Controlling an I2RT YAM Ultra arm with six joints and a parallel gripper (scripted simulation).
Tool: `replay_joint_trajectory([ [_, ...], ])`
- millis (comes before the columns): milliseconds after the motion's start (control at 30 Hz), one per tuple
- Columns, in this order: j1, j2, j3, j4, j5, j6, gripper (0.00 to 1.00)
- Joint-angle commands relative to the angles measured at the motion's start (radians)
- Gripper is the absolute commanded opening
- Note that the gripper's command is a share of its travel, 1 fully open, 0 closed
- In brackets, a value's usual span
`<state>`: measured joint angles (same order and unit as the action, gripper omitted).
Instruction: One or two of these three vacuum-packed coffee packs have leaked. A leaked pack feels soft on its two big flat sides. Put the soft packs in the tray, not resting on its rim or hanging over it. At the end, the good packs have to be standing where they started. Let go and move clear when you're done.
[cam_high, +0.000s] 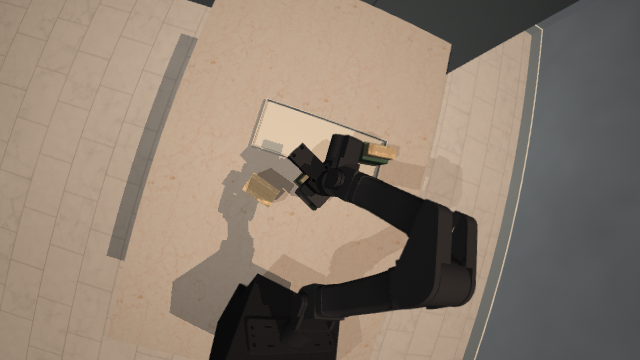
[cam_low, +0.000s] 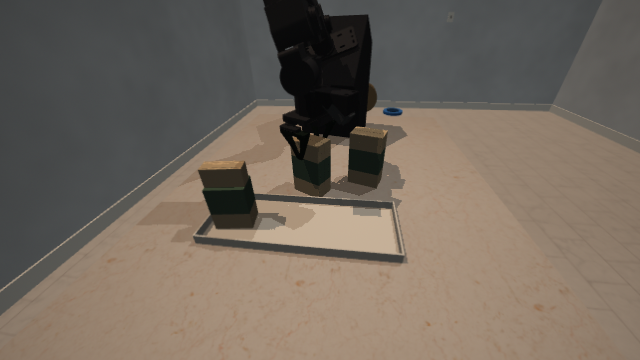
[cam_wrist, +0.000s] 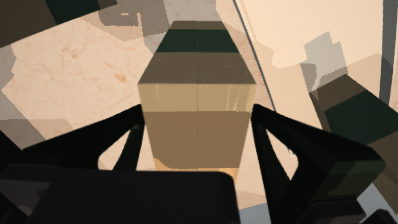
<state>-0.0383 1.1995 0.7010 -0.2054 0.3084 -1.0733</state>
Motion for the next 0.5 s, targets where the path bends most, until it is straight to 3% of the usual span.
replay_joint_trajectory([
  [0,-0.009,-0.002,-0.025,0.024,-0.016,-0.007,0.79],
  [467,-0.01,-0.001,-0.025,0.017,-0.016,-0.003,0.79],
])
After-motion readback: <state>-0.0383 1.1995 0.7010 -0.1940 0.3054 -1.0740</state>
